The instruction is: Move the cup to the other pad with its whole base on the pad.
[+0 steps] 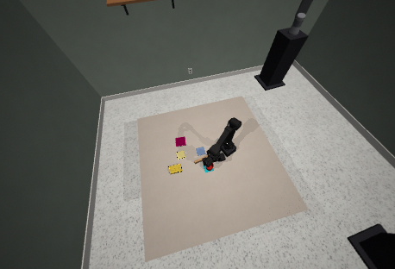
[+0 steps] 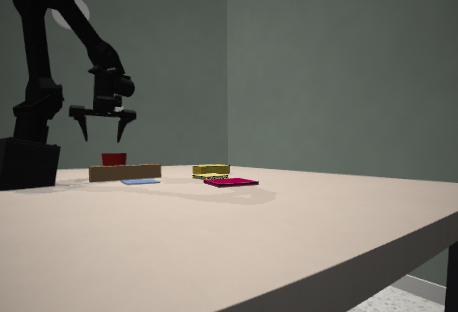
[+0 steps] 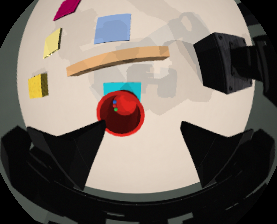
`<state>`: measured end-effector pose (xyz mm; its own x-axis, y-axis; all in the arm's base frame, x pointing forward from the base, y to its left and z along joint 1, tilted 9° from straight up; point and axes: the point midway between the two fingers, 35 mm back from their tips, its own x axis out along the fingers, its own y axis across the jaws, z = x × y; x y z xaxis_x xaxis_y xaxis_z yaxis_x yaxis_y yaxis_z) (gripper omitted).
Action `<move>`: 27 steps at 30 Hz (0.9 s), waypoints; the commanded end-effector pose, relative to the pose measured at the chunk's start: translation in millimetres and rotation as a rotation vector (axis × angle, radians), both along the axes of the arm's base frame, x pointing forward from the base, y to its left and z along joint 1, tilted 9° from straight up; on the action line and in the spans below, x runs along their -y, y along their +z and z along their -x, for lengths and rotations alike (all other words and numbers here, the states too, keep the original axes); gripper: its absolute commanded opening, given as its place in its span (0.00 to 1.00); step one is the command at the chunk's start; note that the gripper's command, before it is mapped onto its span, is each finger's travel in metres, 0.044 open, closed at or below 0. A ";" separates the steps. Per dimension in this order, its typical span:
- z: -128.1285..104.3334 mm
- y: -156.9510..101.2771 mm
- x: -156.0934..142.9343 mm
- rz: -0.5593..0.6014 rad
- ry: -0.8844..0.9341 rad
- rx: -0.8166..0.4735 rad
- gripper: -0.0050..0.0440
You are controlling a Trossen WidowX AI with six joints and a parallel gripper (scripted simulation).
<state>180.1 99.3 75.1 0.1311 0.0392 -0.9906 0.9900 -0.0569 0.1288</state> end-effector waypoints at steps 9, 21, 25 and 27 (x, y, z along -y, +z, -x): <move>8.8 44.5 2.8 -0.007 -0.005 0.024 1.00; 10.1 40.5 2.8 -0.006 -0.004 0.012 1.00; 10.1 40.5 2.8 -0.006 -0.004 0.012 1.00; 10.1 40.5 2.8 -0.006 -0.004 0.012 1.00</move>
